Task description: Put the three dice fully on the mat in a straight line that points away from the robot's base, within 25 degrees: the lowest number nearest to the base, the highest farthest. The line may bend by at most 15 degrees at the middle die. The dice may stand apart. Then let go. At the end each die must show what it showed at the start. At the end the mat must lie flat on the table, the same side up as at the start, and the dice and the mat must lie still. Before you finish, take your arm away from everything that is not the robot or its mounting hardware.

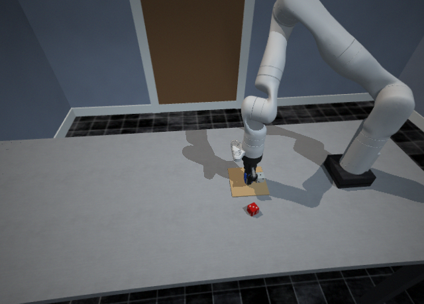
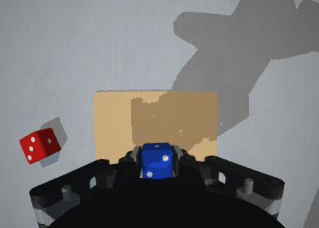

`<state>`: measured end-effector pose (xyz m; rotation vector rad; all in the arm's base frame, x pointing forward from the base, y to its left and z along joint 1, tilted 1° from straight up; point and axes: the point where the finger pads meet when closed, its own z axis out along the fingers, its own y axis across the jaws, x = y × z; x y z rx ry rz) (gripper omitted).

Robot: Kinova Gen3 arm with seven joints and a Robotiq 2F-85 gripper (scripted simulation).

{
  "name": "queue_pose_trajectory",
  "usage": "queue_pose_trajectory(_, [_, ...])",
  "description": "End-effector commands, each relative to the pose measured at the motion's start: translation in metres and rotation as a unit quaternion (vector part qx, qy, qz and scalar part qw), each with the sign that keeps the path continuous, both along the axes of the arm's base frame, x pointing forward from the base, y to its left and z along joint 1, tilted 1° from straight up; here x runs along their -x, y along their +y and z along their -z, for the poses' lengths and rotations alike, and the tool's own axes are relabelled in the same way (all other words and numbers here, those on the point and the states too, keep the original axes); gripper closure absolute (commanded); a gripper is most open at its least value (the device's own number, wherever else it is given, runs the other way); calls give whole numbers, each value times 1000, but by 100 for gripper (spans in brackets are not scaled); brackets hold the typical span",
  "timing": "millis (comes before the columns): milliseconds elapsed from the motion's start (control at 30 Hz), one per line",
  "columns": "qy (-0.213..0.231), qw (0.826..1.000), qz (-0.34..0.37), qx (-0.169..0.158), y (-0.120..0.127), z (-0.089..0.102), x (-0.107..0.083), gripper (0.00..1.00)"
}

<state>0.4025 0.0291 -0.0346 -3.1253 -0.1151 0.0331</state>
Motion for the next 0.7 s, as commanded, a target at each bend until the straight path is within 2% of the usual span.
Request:
queue_pose_trajectory(0, [-4,1000,2,-2,2,1,-4,62])
queue_pose_trajectory(67, [-4,1000,2,-2,2,1,-4,58])
queue_pose_trajectory(200, [-4,1000,2,-2,2,1,-4,58])
queue_pose_trajectory(233, [-4,1000,2,-2,2,1,-4,54])
queue_pose_trajectory(667, [-3,1000,-1,-3,2,-4,-3,54])
